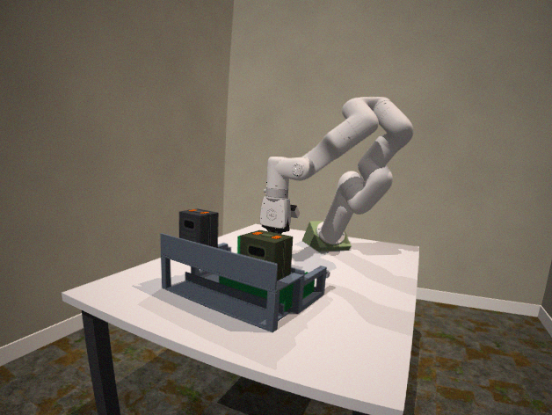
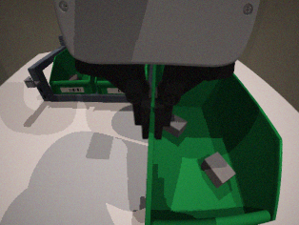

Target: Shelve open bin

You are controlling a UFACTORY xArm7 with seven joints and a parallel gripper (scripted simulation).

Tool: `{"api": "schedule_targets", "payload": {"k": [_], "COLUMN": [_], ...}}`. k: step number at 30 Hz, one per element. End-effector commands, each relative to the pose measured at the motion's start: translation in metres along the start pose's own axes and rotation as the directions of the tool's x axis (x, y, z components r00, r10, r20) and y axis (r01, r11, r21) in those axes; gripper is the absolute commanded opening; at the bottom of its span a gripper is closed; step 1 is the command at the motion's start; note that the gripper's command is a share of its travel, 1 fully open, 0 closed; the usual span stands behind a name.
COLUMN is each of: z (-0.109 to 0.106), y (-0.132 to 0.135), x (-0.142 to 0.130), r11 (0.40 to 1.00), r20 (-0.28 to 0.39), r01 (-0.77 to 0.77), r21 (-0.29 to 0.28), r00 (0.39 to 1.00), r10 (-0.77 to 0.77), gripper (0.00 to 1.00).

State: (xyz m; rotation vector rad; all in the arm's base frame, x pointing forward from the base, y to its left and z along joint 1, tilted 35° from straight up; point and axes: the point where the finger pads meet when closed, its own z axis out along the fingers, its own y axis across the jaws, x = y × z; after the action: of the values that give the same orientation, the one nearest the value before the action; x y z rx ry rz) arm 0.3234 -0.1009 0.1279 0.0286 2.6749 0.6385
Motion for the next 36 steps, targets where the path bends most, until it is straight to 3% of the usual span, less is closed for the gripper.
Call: {"api": "schedule_targets", "payload": {"k": [1, 23, 28, 36], "z": [-0.001, -0.001, -0.001, -0.001], "y": [-0.001, 0.000, 0.001, 0.001], "x": [-0.002, -0.017, -0.039, -0.039], "r11": [1.000, 1.000, 1.000, 1.000], "r20": [0.003, 0.003, 0.003, 0.003], "r01": [-0.001, -0.001, -0.001, -0.001], "r21": [0.002, 0.002, 0.002, 0.002], "r00": [1.000, 1.000, 1.000, 1.000], "r10": [0.001, 0.001, 0.001, 0.001], "gripper": [0.00, 0.00, 0.00, 0.00]}}
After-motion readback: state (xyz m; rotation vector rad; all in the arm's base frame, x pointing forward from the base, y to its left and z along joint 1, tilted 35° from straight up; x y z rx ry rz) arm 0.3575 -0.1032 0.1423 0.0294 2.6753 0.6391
